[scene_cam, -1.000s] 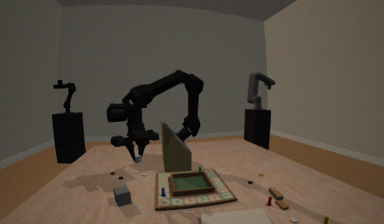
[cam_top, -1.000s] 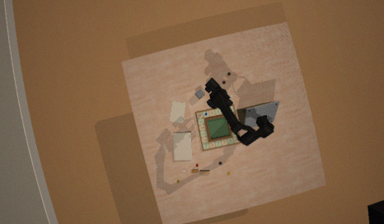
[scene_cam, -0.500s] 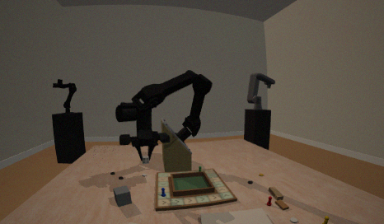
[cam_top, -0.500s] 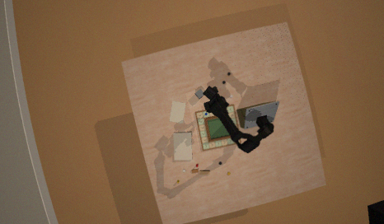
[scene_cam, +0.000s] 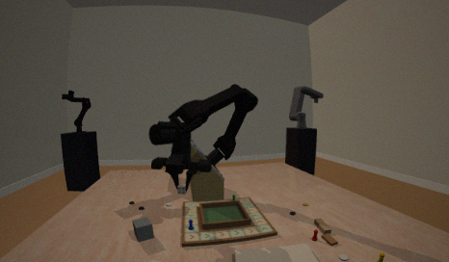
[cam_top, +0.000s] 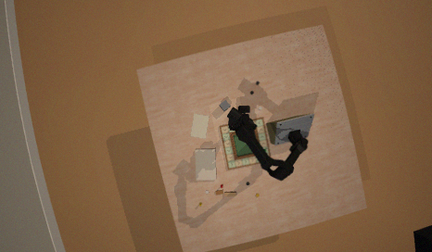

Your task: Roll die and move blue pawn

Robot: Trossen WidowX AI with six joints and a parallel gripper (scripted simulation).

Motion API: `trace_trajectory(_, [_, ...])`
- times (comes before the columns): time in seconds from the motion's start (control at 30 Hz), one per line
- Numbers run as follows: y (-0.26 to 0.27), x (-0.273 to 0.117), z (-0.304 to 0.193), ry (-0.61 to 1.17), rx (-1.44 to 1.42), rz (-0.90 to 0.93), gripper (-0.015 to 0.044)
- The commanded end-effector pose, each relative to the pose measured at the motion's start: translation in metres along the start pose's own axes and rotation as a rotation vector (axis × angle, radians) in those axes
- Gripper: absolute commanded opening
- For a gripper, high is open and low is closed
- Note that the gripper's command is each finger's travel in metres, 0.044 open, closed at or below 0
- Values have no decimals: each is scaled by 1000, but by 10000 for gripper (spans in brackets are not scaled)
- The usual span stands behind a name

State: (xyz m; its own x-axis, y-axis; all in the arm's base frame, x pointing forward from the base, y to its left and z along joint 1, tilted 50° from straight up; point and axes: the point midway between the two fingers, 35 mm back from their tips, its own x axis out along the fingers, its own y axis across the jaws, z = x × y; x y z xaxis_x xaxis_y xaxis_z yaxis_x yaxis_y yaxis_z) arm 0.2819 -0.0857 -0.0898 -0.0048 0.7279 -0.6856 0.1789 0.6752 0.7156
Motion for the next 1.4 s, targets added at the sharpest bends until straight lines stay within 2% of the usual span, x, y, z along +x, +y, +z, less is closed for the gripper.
trace_trajectory(0.0, [15, 4, -1, 2, 138, 6, 0])
trace_trajectory(1.37, [124, 30, -29, 35, 1252, 24, 0])
